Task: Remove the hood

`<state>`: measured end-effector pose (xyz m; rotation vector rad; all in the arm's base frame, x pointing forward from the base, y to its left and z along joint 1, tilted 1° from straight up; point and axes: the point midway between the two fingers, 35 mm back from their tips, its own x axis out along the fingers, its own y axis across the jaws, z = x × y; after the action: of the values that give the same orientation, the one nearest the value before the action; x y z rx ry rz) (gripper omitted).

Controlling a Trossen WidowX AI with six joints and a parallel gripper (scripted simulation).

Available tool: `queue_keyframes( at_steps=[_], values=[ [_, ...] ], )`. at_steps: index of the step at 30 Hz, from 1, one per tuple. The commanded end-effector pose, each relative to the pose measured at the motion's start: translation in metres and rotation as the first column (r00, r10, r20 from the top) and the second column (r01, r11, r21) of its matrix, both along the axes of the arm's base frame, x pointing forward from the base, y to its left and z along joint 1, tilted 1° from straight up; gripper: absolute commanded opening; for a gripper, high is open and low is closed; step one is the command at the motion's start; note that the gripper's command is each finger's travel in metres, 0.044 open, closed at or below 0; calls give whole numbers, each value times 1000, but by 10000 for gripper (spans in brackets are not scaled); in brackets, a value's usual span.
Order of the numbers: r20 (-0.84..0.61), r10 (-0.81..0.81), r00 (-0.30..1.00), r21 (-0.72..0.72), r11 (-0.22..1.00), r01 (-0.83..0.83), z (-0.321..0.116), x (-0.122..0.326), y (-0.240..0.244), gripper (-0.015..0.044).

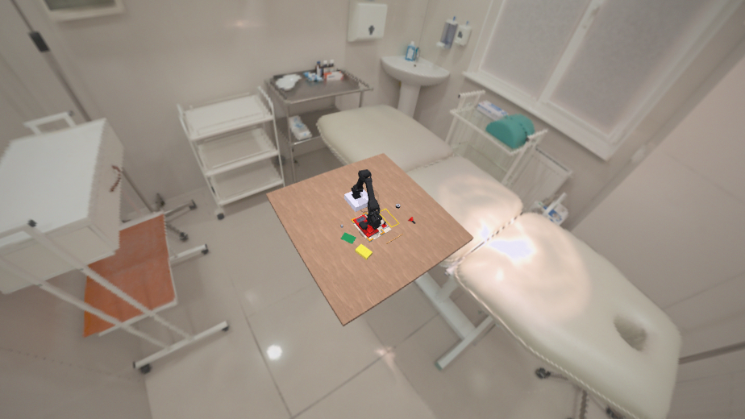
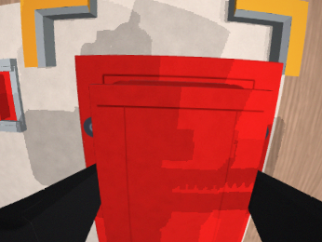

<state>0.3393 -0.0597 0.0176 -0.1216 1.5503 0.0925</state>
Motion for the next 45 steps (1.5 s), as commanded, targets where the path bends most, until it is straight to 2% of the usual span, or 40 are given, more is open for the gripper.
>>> queue_keyframes(
  at_steps=[1,8,45],
  values=[
    [0,0,1000,-1,1000,0,1,0,0,170],
    [0,0,1000,-1,1000,0,6,0,0,0],
    [0,0,1000,0,1000,0,35,0,1,0]
  ],
)
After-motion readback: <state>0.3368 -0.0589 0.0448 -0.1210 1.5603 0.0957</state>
